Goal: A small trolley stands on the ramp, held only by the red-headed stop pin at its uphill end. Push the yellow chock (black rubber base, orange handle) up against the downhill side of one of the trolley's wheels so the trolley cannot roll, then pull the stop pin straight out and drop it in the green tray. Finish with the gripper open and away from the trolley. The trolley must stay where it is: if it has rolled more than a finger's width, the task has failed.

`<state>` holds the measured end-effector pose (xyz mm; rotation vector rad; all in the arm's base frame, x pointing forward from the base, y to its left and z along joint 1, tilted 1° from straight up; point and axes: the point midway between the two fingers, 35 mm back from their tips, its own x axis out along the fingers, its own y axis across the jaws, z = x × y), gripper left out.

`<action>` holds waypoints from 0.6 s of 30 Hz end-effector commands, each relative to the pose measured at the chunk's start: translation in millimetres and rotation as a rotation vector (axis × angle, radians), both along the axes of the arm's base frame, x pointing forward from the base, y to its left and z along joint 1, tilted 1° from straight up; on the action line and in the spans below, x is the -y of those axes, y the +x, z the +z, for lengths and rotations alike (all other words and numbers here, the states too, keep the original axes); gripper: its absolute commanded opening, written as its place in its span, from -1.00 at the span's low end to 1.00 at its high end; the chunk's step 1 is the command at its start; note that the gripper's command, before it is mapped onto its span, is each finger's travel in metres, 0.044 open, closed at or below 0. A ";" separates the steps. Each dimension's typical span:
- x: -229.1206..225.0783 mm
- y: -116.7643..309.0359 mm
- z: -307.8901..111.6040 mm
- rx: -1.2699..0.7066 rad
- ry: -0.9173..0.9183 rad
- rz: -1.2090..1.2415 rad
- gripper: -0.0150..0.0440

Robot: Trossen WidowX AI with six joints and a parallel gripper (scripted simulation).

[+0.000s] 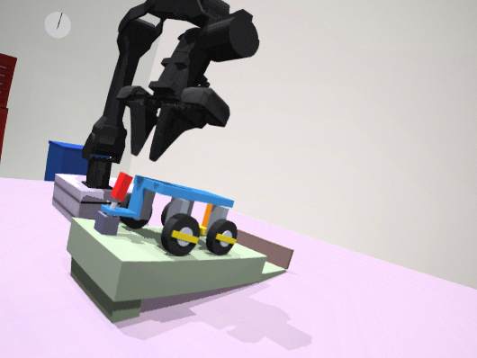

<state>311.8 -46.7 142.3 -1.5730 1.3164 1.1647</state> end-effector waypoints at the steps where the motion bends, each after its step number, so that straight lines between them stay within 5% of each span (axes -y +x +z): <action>1: 10.3 -1.0 3.2 0.019 -0.013 -0.086 0.15; 18: 14.6 0.5 -11.5 0.020 -0.013 -0.086 0.15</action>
